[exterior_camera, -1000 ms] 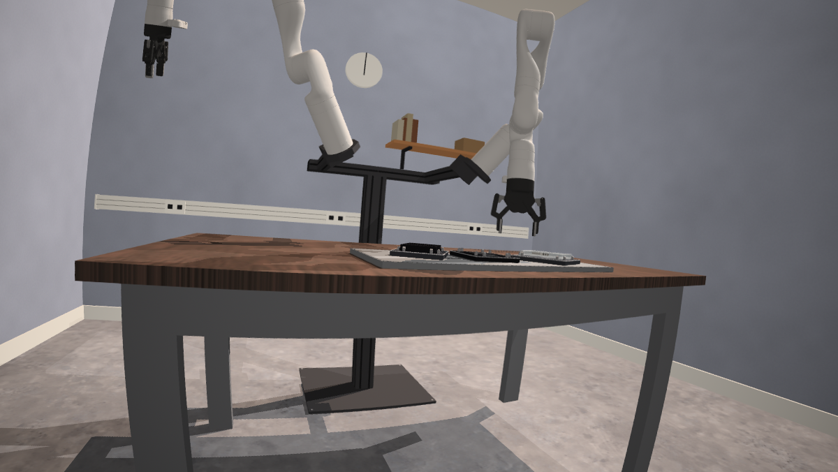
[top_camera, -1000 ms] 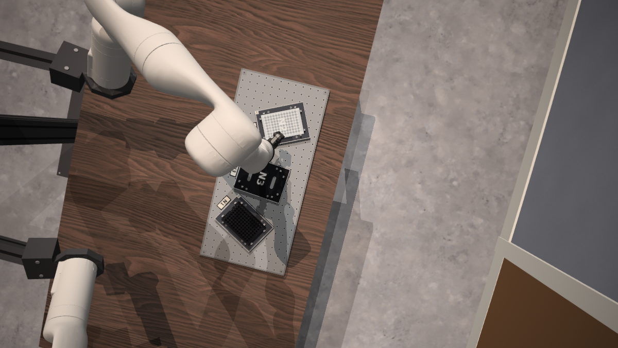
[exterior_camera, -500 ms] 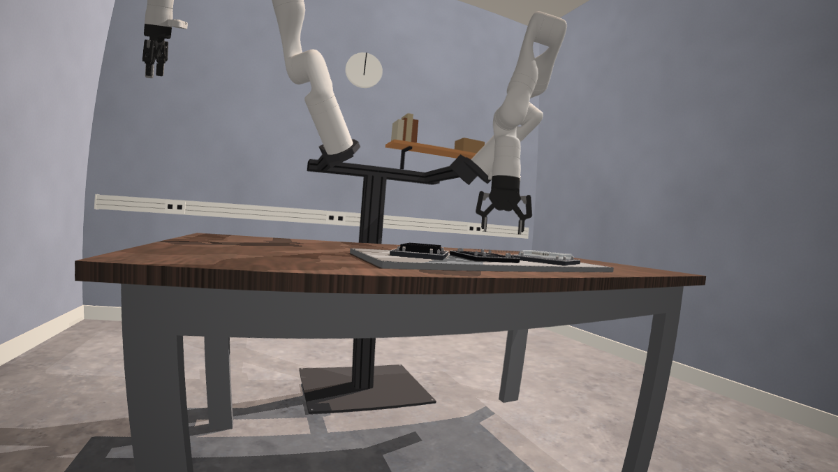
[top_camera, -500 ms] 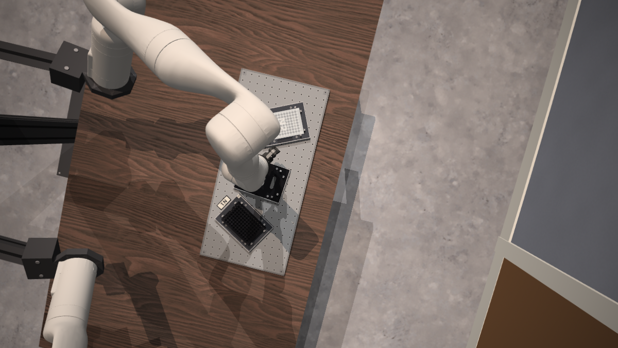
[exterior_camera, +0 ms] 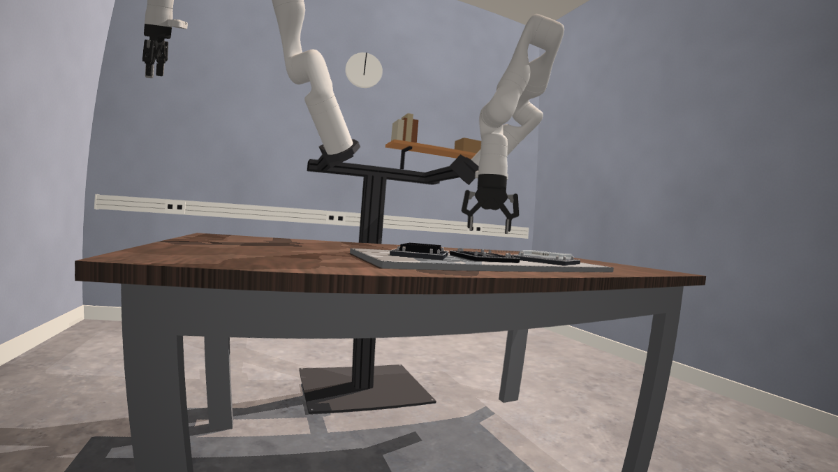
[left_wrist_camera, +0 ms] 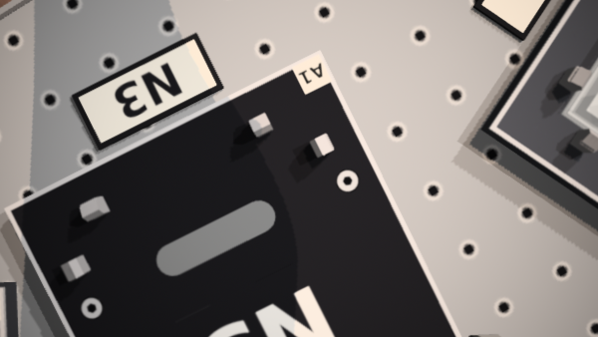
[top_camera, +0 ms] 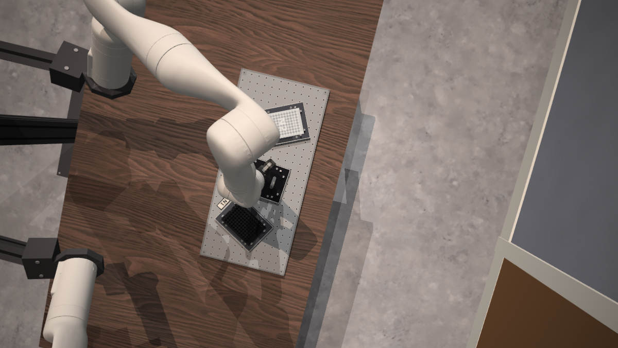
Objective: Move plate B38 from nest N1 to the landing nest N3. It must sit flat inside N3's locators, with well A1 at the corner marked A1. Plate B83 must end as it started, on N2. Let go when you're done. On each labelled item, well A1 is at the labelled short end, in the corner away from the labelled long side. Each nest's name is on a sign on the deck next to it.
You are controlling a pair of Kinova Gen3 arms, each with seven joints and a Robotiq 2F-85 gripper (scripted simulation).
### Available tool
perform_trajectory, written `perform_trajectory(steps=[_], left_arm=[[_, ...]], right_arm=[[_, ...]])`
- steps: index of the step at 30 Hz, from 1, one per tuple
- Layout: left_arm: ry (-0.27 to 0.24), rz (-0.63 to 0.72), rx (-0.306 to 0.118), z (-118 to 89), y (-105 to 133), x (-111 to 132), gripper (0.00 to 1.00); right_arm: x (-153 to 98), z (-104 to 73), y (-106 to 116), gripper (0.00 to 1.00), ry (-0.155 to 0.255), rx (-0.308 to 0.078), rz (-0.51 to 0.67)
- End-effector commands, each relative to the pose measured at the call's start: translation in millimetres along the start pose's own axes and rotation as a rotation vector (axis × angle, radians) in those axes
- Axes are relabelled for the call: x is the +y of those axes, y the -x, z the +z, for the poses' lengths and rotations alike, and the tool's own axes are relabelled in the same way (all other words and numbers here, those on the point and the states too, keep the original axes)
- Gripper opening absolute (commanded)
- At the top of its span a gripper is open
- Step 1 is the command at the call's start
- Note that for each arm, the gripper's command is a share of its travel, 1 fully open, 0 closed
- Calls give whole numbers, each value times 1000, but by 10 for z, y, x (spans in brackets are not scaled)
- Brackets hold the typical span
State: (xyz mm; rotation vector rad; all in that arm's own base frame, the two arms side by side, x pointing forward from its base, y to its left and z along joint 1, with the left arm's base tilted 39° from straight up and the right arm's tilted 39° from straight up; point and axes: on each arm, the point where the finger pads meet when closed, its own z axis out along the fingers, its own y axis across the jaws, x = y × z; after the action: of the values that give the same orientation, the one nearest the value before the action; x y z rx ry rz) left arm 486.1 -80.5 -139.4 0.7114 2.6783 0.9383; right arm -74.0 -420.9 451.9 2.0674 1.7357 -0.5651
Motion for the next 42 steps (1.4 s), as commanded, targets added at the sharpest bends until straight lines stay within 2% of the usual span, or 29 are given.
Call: perform_trajectory(steps=[1,42], left_arm=[[3,2,6,9,25,-107,1000],[1,4,7,1,515,-1249,1000]], right_arm=[[-21,-16,-4,1000,-3,-2,1],[-21,-16,-4,1000,-3,-2,1]])
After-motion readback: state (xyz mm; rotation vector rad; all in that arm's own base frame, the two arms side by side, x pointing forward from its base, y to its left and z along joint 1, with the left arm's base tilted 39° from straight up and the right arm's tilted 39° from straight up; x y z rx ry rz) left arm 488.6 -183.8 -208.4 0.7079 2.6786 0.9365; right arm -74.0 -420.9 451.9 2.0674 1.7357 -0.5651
